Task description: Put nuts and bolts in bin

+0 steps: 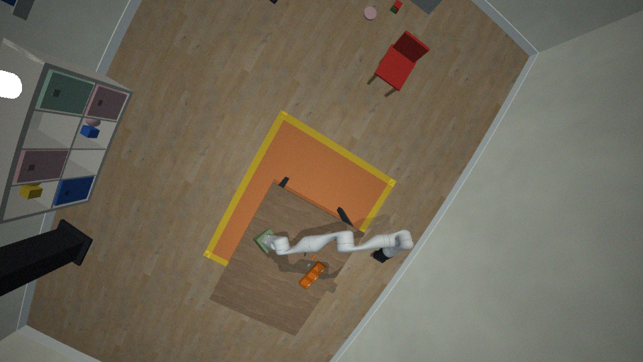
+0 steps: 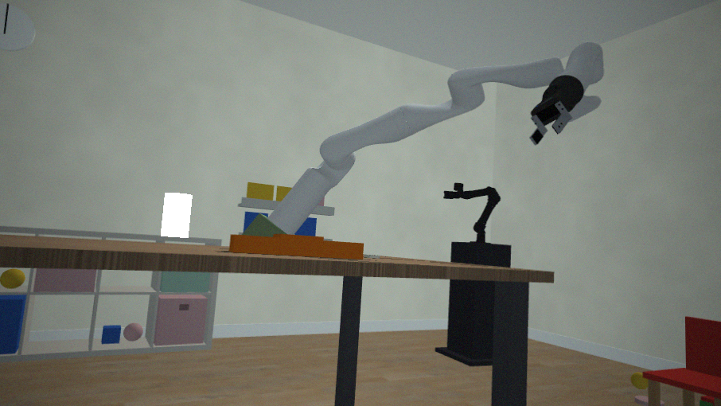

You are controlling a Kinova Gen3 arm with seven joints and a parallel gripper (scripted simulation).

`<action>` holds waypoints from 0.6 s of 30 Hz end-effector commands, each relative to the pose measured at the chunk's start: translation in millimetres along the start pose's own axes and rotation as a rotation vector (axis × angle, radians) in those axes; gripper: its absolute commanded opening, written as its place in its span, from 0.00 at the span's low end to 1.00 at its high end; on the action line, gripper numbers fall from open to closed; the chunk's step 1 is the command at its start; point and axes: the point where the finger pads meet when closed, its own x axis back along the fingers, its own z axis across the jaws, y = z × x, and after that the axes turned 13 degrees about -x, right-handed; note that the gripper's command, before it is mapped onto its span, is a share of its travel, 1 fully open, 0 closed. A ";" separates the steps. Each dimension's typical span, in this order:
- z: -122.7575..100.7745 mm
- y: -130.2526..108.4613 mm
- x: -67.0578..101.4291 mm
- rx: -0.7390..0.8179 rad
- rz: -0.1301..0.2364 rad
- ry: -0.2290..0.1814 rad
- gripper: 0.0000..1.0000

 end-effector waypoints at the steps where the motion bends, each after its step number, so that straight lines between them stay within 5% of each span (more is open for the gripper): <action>1: 0.8 1.0 1.0 -0.002 0.001 0.001 1.00; 17: 0.8 1.0 1.0 -0.002 0.001 0.001 1.00; 18: -2.6 -4.3 -4.3 -0.002 0.001 0.001 0.31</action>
